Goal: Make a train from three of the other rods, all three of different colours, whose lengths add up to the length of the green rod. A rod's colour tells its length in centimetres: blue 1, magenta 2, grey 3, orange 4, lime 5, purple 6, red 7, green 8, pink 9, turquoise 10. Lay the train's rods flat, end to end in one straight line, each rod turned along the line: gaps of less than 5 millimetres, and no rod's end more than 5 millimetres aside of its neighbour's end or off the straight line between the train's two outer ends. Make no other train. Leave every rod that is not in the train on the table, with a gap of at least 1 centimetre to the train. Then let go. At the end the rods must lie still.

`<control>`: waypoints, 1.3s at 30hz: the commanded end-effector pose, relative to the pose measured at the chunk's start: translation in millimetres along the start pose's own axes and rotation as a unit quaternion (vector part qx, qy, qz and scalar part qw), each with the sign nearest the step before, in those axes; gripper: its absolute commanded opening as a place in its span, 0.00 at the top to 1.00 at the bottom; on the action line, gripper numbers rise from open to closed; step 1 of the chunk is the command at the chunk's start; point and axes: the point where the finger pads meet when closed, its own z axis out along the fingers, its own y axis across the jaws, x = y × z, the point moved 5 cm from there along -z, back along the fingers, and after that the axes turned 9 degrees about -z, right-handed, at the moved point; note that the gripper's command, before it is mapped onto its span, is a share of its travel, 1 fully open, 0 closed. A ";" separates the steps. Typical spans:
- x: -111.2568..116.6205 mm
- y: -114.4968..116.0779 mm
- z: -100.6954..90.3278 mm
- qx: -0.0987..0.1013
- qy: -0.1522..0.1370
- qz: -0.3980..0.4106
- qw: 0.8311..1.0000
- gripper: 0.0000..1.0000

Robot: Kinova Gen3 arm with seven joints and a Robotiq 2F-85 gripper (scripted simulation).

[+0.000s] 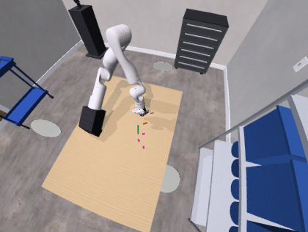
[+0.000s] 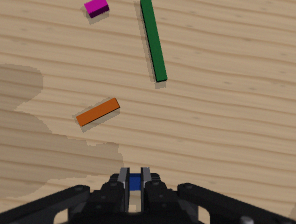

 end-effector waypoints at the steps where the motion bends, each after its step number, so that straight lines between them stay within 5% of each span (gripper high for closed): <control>1: -4.5 3.1 15.2 -0.007 -0.009 0.000 1.000 0.95; 39: -4.7 3.2 24.8 -0.007 -0.009 0.000 1.000 0.95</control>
